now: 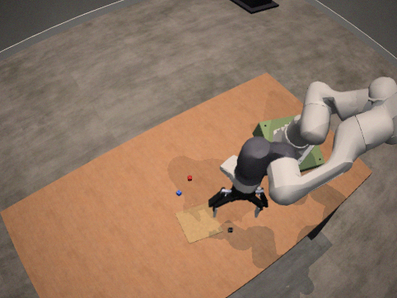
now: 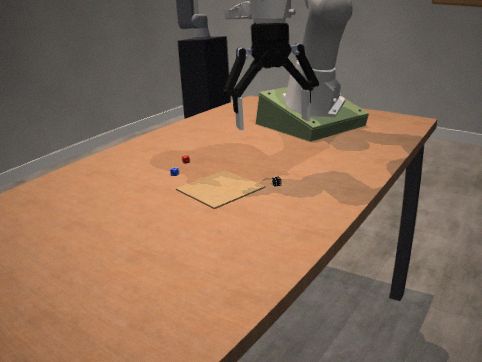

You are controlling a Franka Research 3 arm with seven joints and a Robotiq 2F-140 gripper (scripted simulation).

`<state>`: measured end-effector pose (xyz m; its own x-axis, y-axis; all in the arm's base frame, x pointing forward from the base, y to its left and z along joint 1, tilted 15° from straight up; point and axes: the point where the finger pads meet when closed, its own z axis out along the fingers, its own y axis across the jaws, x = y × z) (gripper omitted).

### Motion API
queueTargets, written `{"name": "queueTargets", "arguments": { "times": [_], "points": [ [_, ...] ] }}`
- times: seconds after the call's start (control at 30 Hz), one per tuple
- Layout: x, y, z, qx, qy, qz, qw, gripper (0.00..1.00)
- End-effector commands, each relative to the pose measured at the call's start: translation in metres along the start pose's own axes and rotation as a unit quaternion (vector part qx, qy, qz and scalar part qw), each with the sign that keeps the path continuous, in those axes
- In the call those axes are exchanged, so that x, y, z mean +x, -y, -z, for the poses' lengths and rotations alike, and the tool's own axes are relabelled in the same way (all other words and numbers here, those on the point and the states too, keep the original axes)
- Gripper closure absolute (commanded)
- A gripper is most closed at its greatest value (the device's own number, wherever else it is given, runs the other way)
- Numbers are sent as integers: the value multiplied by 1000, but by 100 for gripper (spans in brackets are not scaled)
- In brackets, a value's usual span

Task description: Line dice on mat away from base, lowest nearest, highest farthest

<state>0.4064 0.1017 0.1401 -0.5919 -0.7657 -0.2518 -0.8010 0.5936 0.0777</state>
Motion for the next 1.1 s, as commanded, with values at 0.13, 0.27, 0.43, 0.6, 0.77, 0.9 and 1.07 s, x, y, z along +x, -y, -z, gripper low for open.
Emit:
{"name": "queueTargets", "arguments": {
  "times": [0.13,0.27,0.43,0.6,0.77,0.9,1.07],
  "points": [
    [0,0,0,-1,1,-12,1000,0],
    [0,0,0,-1,1,-12,1000,0],
    [0,0,0,-1,1,-12,1000,0],
    [0,0,-1,0,0,-27,1000,0],
    [-1,-1,-4,0,1,-115,993,0],
    [-1,-1,-6,0,1,-149,989,0],
    [-2,-1,-7,0,1,-190,982,0]
  ]
}}
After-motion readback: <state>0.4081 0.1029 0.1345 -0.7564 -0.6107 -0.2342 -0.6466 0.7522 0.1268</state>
